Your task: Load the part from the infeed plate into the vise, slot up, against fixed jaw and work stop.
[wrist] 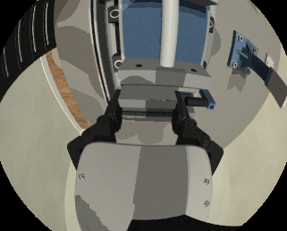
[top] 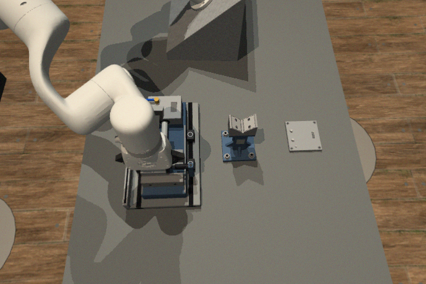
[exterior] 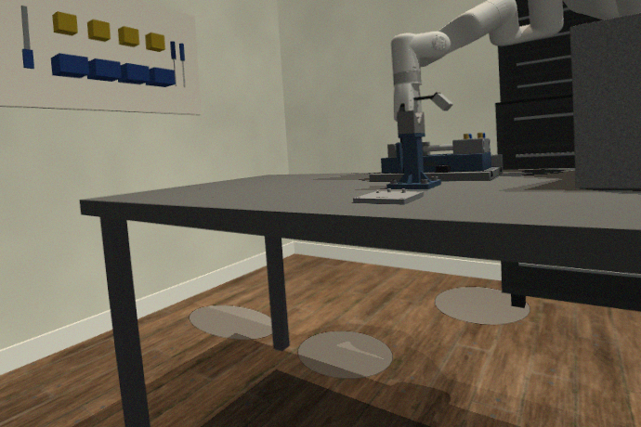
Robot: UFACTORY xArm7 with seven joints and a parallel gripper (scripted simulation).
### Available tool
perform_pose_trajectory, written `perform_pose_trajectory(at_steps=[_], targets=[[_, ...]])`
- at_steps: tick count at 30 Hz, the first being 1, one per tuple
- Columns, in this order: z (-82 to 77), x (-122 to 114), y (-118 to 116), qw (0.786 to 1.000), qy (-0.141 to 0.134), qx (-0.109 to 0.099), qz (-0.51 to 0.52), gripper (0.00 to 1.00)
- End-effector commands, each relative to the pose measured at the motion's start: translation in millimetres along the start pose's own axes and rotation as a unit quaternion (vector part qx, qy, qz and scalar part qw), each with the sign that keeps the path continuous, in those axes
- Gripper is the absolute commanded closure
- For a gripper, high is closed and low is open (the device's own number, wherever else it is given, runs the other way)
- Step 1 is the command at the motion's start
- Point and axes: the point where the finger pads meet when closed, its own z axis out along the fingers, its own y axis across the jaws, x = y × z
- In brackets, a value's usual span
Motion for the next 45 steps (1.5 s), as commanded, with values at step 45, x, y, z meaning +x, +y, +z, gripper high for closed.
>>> perform_pose_trajectory(at_steps=[45], targets=[[-9.9,-1.5,0.7,1.000,-0.003,-0.001,0.000,0.19]])
